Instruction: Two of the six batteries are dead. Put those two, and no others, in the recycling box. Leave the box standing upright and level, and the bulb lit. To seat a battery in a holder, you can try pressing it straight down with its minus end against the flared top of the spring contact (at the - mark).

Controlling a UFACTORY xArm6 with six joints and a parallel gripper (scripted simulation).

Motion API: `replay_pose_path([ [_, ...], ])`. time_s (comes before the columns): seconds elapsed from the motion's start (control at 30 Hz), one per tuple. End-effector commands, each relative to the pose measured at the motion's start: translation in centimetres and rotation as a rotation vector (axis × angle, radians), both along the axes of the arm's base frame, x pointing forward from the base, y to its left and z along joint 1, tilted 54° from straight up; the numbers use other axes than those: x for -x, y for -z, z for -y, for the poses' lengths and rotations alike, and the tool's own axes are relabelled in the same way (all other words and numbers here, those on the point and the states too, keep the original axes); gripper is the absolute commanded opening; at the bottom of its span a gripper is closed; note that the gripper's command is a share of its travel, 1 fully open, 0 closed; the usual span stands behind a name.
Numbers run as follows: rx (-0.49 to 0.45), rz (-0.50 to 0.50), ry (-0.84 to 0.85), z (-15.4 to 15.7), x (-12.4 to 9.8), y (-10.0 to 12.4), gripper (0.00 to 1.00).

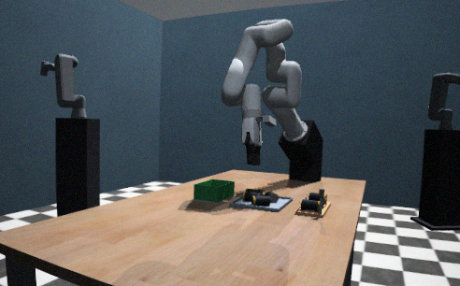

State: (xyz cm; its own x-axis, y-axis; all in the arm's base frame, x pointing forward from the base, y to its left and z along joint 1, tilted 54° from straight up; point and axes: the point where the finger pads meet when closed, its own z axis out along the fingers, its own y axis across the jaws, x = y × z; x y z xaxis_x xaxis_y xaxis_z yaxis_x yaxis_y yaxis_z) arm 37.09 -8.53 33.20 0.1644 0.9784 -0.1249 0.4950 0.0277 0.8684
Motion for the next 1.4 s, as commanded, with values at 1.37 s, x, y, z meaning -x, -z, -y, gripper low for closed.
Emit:
replay_pose_path([
  [1.37,0.035,-0.155,0.144,-0.13,-0.38,-0.55,0.51],
])
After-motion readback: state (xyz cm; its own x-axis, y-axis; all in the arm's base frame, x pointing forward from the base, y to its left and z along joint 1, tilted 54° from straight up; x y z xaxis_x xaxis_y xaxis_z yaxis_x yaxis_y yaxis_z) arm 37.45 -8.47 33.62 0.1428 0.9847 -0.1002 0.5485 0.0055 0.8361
